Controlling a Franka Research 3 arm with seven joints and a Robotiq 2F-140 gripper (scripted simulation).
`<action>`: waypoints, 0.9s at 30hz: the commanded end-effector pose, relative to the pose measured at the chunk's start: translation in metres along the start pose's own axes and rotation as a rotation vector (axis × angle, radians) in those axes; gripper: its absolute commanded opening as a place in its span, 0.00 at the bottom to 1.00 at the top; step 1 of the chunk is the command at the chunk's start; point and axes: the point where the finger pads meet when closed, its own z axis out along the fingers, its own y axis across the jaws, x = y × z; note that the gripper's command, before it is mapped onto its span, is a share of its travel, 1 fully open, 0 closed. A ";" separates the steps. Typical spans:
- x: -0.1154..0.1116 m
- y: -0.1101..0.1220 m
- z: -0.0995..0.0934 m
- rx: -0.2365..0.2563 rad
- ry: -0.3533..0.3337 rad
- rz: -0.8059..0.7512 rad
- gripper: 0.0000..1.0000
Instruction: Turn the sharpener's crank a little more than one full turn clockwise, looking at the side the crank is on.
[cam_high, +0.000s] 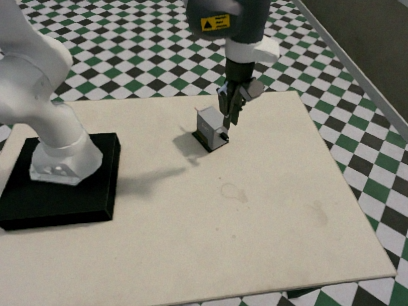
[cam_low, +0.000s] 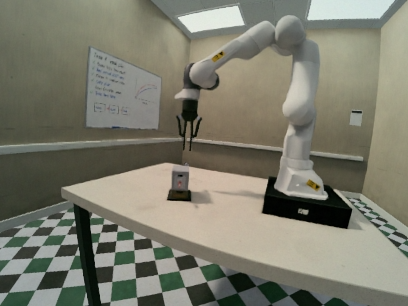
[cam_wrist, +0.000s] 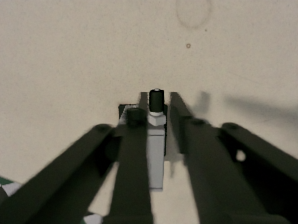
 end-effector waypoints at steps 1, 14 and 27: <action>0.000 0.001 0.001 -0.005 -0.002 0.004 0.39; 0.000 0.001 0.001 -0.005 -0.002 0.004 0.39; 0.000 0.001 0.001 -0.005 -0.002 0.004 0.39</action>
